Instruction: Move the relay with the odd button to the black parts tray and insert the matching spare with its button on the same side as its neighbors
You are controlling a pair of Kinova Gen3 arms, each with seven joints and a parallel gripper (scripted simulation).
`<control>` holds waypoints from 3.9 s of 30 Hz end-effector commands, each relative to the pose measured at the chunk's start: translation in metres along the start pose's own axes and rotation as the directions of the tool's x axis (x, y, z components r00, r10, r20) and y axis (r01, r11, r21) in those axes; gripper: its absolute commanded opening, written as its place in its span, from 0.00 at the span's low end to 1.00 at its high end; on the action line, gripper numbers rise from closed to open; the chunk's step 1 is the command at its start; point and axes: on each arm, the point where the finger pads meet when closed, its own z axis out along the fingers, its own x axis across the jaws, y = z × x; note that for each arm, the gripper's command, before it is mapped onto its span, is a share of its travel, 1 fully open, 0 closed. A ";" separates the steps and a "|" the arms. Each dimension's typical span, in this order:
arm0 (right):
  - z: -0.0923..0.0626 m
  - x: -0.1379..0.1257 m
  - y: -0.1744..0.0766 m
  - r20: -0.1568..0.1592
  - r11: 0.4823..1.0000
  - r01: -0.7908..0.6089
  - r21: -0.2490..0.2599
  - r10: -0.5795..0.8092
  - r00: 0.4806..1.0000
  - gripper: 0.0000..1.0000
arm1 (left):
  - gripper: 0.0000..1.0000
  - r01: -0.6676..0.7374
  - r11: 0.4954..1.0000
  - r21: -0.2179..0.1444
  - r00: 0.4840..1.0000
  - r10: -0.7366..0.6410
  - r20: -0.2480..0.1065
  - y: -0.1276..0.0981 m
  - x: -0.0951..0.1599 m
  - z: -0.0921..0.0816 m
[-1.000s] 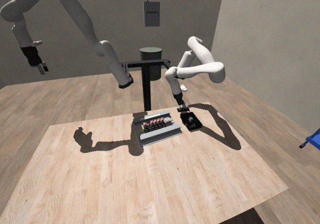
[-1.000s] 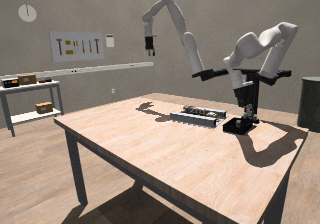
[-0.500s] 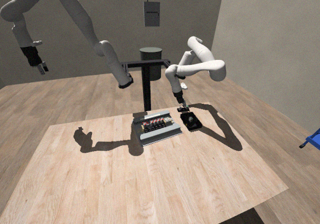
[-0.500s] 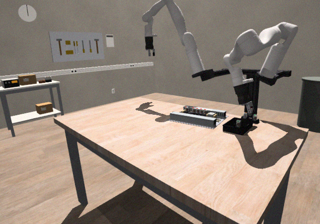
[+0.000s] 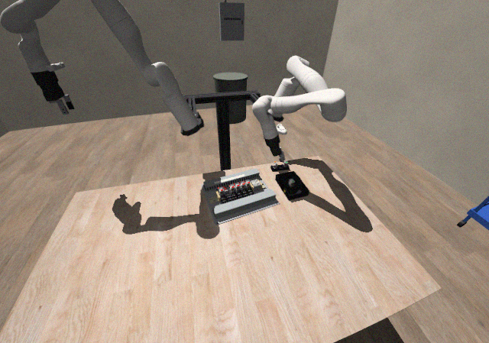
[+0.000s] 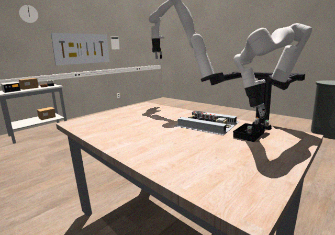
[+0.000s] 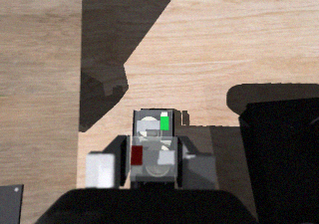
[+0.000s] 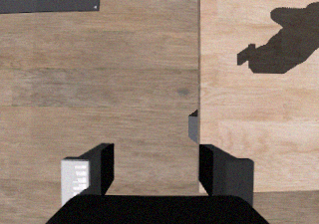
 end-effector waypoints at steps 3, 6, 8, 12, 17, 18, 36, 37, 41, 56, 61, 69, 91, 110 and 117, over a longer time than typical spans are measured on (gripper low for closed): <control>0.000 0.000 0.000 0.000 1.000 0.000 -0.001 0.000 1.000 1.00 | 0.00 0.000 1.000 0.000 1.000 0.000 -0.001 -0.002 0.000 -0.005; 0.000 0.000 0.000 0.000 1.000 0.000 -0.001 0.000 1.000 1.00 | 0.00 0.000 1.000 0.000 1.000 0.000 -0.001 -0.004 0.000 -0.010; 0.000 0.000 0.000 0.000 1.000 0.000 -0.001 0.000 1.000 1.00 | 0.00 0.000 1.000 0.000 1.000 0.000 -0.001 -0.005 0.000 -0.014; 0.000 0.000 0.000 0.000 1.000 0.000 -0.001 0.000 1.000 1.00 | 0.00 0.000 1.000 0.000 1.000 0.000 -0.001 -0.007 0.000 -0.021; 0.000 0.000 0.000 0.000 1.000 0.000 -0.001 0.000 1.000 1.00 | 0.00 0.000 1.000 0.000 1.000 0.000 -0.001 -0.011 0.000 -0.030; 0.000 0.000 0.000 0.000 1.000 0.000 -0.001 0.000 1.000 1.00 | 0.00 0.000 1.000 0.000 1.000 0.000 -0.001 -0.011 0.000 -0.032; 0.000 0.000 0.000 0.000 1.000 0.000 -0.001 0.000 1.000 1.00 | 0.00 0.000 1.000 0.000 1.000 0.000 -0.001 -0.015 0.000 -0.042; 0.000 0.000 0.000 0.000 1.000 0.000 -0.001 0.000 1.000 1.00 | 0.00 0.000 1.000 0.000 1.000 0.000 -0.001 -0.015 0.000 -0.042; 0.000 0.000 0.000 0.000 1.000 0.000 -0.001 0.000 1.000 1.00 | 0.00 0.000 1.000 0.000 1.000 0.000 -0.001 -0.015 0.000 -0.041; 0.000 0.000 0.000 0.000 1.000 0.000 -0.001 0.000 1.000 1.00 | 0.00 0.000 1.000 0.000 1.000 0.000 -0.001 -0.013 0.000 -0.037; 0.000 0.000 0.000 0.000 1.000 0.000 -0.001 0.000 1.000 1.00 | 0.00 0.000 1.000 0.000 1.000 0.000 -0.001 -0.013 0.000 -0.036; 0.000 0.000 0.000 0.000 1.000 0.000 -0.001 0.000 1.000 1.00 | 0.00 0.000 1.000 0.000 1.000 0.000 -0.001 -0.012 0.000 -0.034; 0.000 0.000 0.000 0.000 1.000 0.000 -0.001 0.000 1.000 1.00 | 0.00 0.000 1.000 0.000 1.000 0.000 -0.001 -0.002 0.006 -0.036; 0.000 0.000 0.000 0.000 1.000 0.000 -0.001 0.000 1.000 1.00 | 0.00 0.000 1.000 0.000 1.000 0.000 -0.001 0.053 0.036 -0.055; 0.000 0.000 0.000 0.000 1.000 0.000 -0.001 0.000 1.000 1.00 | 0.00 0.000 1.000 0.000 1.000 0.000 -0.001 0.073 0.047 -0.063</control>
